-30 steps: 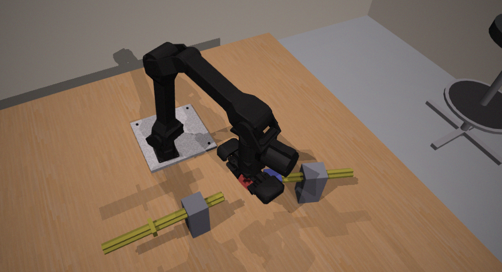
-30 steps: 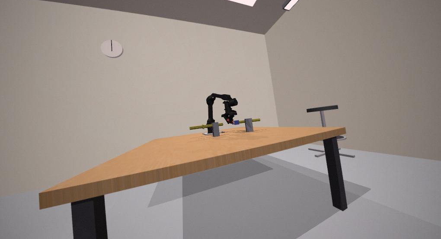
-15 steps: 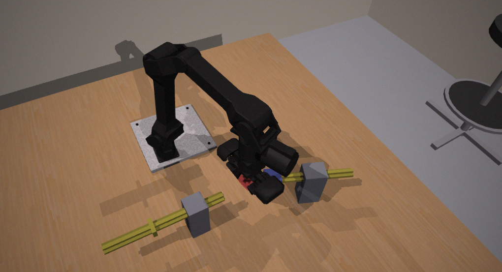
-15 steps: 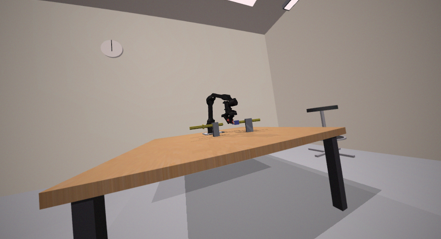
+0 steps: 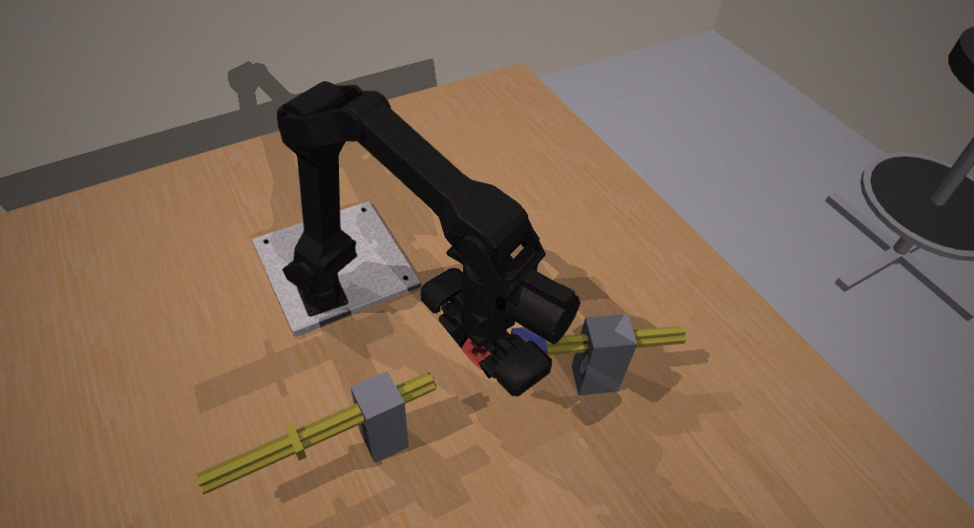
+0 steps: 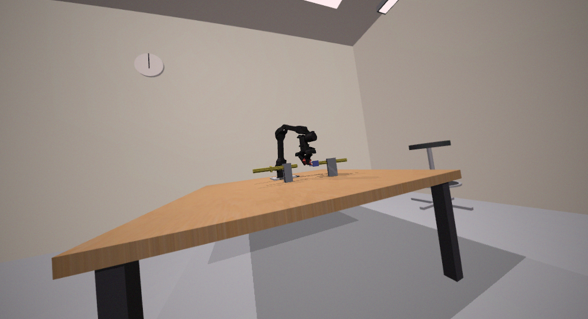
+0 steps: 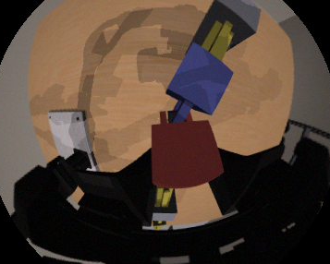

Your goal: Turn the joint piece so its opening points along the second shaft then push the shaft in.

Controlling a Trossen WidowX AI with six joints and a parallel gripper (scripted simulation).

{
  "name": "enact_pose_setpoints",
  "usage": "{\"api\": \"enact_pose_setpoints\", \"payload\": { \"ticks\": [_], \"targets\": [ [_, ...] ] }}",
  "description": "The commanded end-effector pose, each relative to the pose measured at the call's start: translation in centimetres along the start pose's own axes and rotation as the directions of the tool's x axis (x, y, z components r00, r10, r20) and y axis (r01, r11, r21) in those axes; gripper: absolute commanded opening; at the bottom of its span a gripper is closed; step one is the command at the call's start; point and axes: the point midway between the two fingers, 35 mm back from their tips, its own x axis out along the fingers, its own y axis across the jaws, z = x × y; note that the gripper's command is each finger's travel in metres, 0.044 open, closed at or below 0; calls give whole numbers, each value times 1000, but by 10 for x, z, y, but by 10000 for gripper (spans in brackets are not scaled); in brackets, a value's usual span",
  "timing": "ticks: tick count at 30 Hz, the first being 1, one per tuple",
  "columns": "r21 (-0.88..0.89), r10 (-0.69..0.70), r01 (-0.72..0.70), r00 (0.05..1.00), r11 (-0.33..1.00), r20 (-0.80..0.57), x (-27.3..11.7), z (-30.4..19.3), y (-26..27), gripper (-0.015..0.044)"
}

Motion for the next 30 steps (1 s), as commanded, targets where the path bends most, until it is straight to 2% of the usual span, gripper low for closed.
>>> {"api": "enact_pose_setpoints", "payload": {
  "ticks": [1, 8, 10, 15, 21, 26, 30],
  "targets": [
    [4, 0, 0, 1000, 1000, 3, 0, 1, 0, 182],
    [4, 0, 0, 1000, 1000, 3, 0, 1, 0, 182],
    [0, 0, 0, 1000, 1000, 0, 0, 0, 0, 147],
    [0, 0, 0, 1000, 1000, 0, 0, 0, 0, 147],
    [0, 0, 0, 1000, 1000, 0, 0, 0, 0, 0],
    [1, 0, 0, 1000, 1000, 6, 0, 0, 0, 0],
    [15, 0, -1, 998, 1000, 67, 3, -2, 1, 0]
  ]
}}
